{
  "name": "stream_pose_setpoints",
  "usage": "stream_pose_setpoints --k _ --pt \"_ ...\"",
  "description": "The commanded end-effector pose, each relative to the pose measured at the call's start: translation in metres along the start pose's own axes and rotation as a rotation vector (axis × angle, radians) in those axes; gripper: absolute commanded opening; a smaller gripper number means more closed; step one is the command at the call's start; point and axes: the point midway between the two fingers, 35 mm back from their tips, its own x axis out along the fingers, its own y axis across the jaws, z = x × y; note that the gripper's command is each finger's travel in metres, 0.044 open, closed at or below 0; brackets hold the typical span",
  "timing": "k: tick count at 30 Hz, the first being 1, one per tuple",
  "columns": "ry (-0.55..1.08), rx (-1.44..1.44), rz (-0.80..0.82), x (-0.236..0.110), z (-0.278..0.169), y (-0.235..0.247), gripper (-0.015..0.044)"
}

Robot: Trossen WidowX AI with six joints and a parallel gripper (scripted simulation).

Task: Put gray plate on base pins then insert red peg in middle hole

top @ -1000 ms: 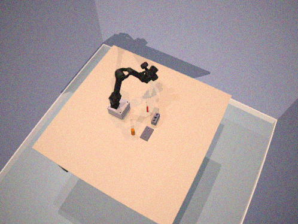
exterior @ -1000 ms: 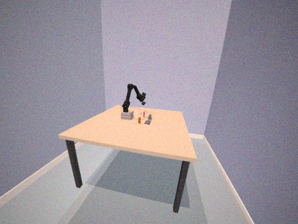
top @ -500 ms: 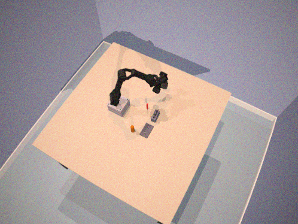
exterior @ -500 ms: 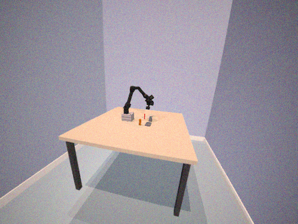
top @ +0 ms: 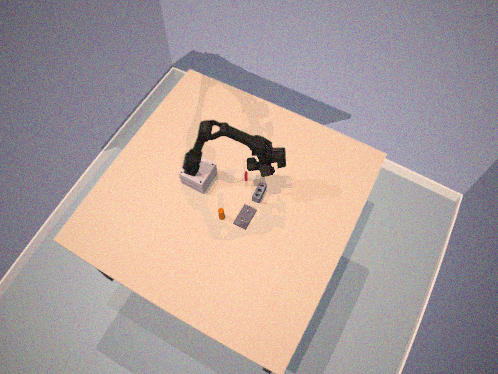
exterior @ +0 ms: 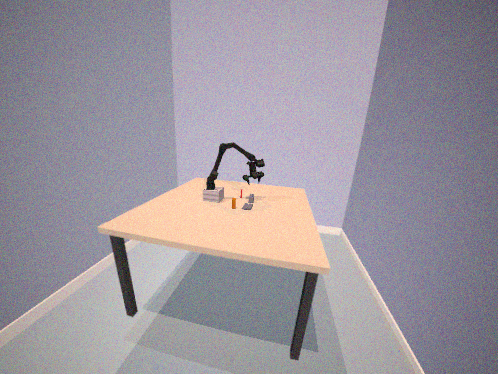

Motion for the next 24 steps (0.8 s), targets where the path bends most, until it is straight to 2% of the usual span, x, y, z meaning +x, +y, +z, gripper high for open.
stream_pose_setpoints --k 1,13,15,19,24 --pt "-0.156 0.378 -0.149 -0.031 0.062 -0.032 0.044" --pt "-0.184 0.44 -0.174 -0.037 0.071 -0.035 0.044" --pt "-0.184 0.44 -0.173 -0.026 0.072 -0.037 0.044" --pt "-0.184 0.44 -0.174 0.024 0.079 -0.048 0.044" --pt "-0.184 0.44 -0.174 0.027 0.079 -0.049 0.044"
